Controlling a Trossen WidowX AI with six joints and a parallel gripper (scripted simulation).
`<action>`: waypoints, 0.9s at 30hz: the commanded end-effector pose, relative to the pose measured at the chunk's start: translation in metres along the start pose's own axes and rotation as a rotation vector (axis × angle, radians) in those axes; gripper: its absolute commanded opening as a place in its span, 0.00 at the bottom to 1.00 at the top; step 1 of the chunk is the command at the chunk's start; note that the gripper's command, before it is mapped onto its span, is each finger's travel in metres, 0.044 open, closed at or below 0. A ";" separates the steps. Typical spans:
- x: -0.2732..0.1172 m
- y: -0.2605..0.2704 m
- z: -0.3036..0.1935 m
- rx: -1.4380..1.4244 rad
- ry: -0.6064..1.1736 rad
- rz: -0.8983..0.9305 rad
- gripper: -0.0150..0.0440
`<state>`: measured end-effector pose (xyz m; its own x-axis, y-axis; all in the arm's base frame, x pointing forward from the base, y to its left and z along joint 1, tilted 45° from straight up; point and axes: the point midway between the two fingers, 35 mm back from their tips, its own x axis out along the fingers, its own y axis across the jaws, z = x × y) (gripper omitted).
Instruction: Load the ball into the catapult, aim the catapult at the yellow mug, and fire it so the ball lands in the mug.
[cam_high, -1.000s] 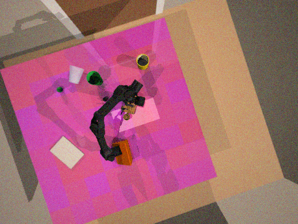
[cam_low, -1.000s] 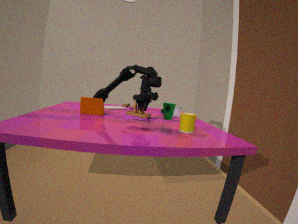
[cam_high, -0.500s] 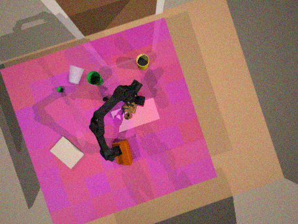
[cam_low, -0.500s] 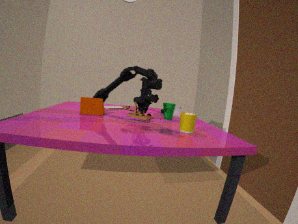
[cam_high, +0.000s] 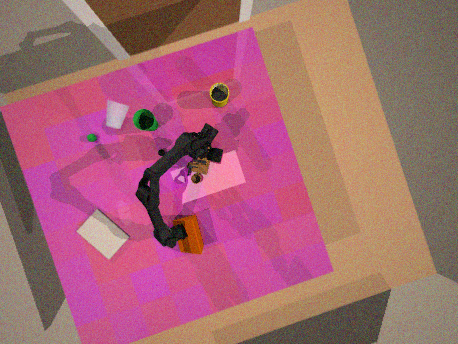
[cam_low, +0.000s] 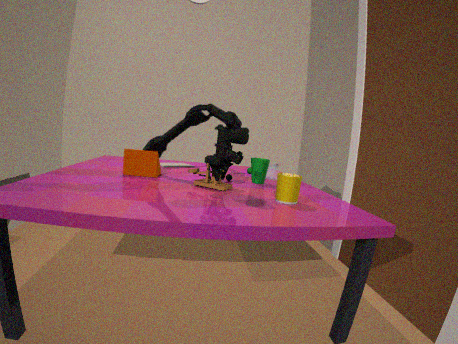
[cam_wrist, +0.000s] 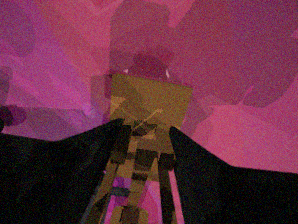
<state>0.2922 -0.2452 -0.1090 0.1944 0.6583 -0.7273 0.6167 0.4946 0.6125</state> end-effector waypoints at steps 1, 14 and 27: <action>0.000 0.000 0.000 0.000 0.000 0.000 0.25; 0.000 0.000 0.000 0.000 0.000 0.000 0.61; -0.088 -0.001 -0.003 0.080 -0.025 0.006 1.00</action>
<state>0.2829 -0.2738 -0.0744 0.1882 0.6720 -0.7163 0.6601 0.4535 0.5989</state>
